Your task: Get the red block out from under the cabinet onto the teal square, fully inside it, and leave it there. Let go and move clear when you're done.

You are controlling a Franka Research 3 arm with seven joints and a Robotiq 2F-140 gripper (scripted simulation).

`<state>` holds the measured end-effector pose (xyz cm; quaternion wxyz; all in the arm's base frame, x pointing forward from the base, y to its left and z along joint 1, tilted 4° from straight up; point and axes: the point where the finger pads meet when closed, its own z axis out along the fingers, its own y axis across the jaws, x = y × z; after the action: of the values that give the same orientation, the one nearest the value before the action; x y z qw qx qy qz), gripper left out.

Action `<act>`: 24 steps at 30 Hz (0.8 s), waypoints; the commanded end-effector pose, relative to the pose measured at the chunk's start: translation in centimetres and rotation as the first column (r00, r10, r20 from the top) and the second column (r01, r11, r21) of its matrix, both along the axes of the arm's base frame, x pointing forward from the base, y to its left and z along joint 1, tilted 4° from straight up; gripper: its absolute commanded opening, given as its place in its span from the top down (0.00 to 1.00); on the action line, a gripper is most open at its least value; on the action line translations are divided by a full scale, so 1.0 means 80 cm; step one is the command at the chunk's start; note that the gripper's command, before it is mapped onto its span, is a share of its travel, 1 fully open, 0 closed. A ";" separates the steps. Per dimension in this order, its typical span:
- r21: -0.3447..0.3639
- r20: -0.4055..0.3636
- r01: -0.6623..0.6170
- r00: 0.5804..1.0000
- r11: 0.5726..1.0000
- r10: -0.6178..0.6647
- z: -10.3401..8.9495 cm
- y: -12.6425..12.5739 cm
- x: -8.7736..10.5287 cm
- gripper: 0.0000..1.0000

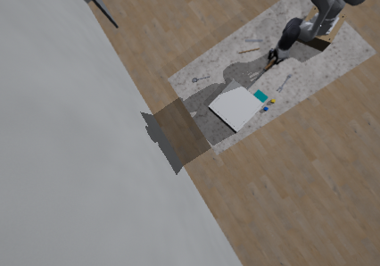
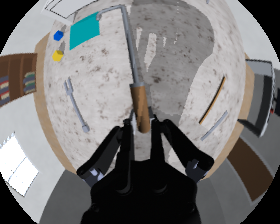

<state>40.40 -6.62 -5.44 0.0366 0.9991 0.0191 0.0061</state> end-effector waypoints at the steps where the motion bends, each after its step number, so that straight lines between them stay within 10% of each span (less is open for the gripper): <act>1: -0.001 0.004 -0.013 1.000 1.000 0.013 0.002 0.000 0.004 1.00; 24: -0.001 0.004 -0.013 1.000 1.000 0.013 0.002 0.001 0.026 1.00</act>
<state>41.88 -6.46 -5.42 0.0371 0.9990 0.0243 0.0072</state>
